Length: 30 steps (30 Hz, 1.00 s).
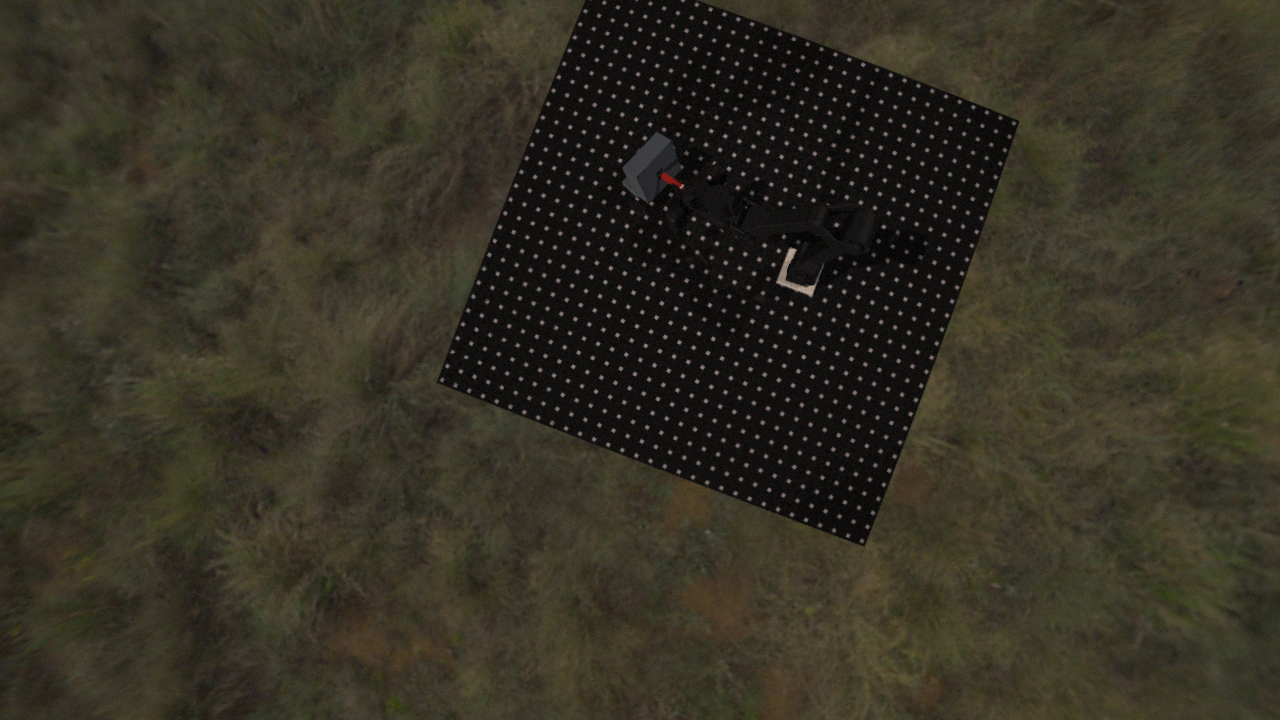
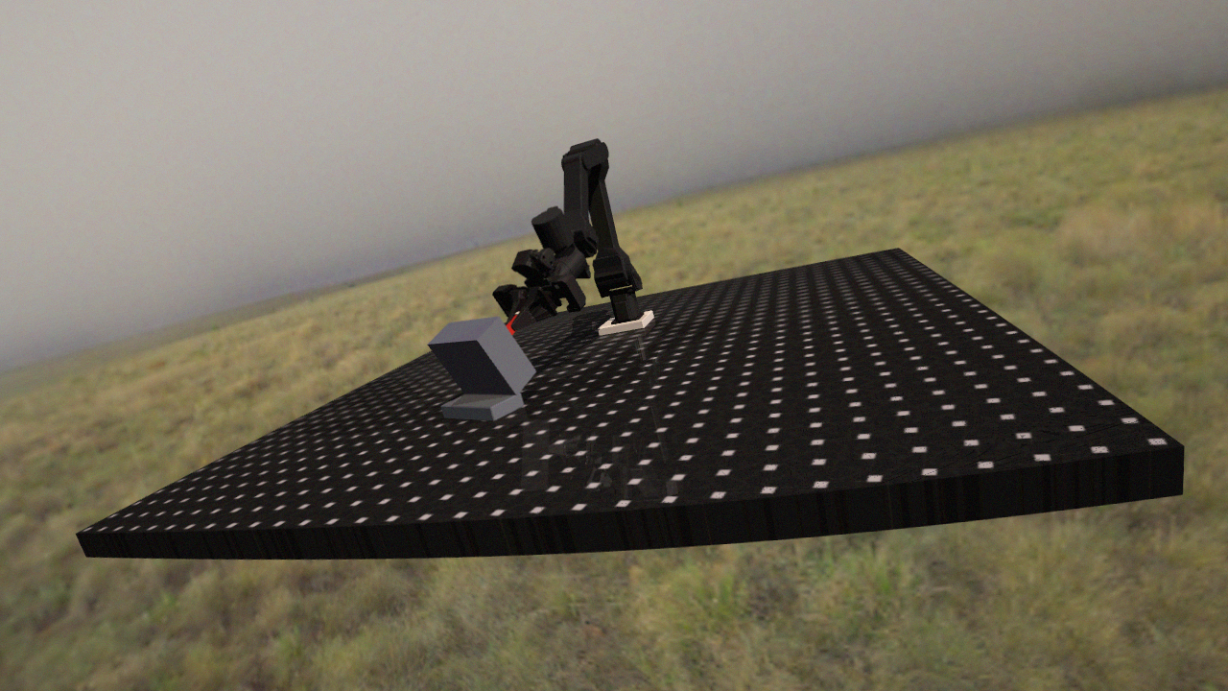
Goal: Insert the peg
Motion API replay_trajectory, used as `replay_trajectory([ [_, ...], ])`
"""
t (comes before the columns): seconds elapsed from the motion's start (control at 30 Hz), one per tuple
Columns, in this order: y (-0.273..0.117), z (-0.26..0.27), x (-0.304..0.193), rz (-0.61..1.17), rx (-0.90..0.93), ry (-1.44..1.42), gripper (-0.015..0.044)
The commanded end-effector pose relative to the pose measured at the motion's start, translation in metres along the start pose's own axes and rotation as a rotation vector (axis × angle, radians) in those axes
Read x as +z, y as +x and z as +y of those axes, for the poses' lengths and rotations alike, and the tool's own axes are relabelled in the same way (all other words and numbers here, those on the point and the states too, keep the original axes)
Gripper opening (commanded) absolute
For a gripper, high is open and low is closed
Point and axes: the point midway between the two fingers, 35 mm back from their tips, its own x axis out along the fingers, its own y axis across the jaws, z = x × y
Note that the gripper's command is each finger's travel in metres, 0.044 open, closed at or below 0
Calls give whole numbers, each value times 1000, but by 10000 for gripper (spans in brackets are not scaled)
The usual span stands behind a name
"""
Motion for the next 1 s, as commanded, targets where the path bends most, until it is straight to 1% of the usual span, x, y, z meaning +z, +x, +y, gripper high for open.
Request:
replay_trajectory([
  [0.0,-1,0,0,1,1,-1,0],
  [0.97,0,2,6,0,1,-1,0],
])
